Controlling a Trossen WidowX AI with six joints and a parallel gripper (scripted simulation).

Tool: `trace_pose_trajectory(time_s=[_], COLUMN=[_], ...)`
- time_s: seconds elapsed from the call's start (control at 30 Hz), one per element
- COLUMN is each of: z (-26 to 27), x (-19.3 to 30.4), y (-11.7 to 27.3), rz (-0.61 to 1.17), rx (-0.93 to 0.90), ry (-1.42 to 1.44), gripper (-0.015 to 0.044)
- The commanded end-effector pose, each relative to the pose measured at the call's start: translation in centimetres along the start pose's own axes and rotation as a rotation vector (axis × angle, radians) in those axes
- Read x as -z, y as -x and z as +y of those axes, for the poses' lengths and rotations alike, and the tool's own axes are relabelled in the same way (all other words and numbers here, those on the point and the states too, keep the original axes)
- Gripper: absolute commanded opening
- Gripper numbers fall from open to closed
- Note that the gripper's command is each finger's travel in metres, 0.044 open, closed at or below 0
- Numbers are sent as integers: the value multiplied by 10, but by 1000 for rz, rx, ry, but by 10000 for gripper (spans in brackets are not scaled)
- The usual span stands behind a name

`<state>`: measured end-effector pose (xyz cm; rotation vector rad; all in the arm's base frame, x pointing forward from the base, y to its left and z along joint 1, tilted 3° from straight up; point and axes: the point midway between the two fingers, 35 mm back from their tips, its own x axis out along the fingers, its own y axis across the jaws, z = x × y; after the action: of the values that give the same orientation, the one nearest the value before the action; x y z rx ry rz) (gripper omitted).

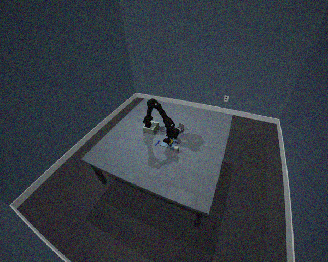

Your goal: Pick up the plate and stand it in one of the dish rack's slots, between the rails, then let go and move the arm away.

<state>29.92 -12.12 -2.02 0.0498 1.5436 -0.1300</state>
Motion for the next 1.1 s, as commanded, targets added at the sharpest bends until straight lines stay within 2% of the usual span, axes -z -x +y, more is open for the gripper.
trace_pose_trajectory(time_s=[0.0, 0.2, 0.3, 0.57, 1.07], z=[-1, -1, -1, -3, -4], x=[0, 0, -1, -11, -17], y=[0, 0, 3, 46, 122], rz=[-2, -2, -2, -3, -4], rx=[4, 4, 4, 4, 4], ry=[0, 0, 0, 0, 0], gripper=[315, 275, 197, 0, 0])
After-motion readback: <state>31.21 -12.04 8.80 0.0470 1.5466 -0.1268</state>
